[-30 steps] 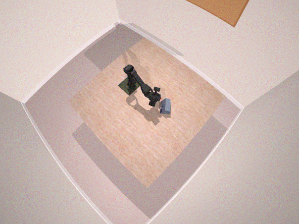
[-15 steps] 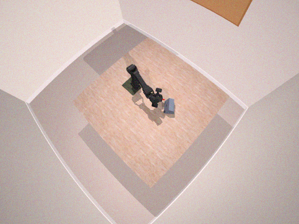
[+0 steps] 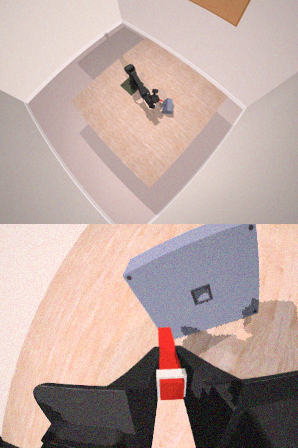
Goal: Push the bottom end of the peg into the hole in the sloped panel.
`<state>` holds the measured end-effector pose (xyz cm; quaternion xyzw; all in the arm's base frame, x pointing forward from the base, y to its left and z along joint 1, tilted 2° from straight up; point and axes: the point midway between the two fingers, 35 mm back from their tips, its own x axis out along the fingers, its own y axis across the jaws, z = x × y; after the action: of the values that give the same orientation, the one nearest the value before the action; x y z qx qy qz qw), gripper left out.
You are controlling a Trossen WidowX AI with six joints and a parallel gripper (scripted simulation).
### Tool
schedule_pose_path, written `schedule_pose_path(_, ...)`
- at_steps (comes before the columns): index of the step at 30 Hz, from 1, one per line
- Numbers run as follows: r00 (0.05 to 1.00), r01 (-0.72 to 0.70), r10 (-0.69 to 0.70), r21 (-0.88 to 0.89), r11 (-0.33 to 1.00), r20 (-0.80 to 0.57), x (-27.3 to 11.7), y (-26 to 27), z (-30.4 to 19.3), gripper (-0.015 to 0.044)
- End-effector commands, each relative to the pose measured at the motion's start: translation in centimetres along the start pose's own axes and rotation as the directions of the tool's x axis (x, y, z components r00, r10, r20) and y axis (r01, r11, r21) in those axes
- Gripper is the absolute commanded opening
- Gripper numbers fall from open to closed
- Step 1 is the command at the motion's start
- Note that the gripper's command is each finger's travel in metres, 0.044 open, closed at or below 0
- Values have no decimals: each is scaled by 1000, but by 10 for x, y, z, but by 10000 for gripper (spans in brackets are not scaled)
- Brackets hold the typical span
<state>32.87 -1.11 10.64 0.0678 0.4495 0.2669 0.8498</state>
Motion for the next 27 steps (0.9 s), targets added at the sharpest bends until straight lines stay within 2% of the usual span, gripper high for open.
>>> schedule_pose_path(1, 1000, -4, 4, -17, 1000, 23, -2, -2, -3, 0)
schedule_pose_path(27, 985, 22, 2, -137, 990, 172, -19, -20, -13, 0)
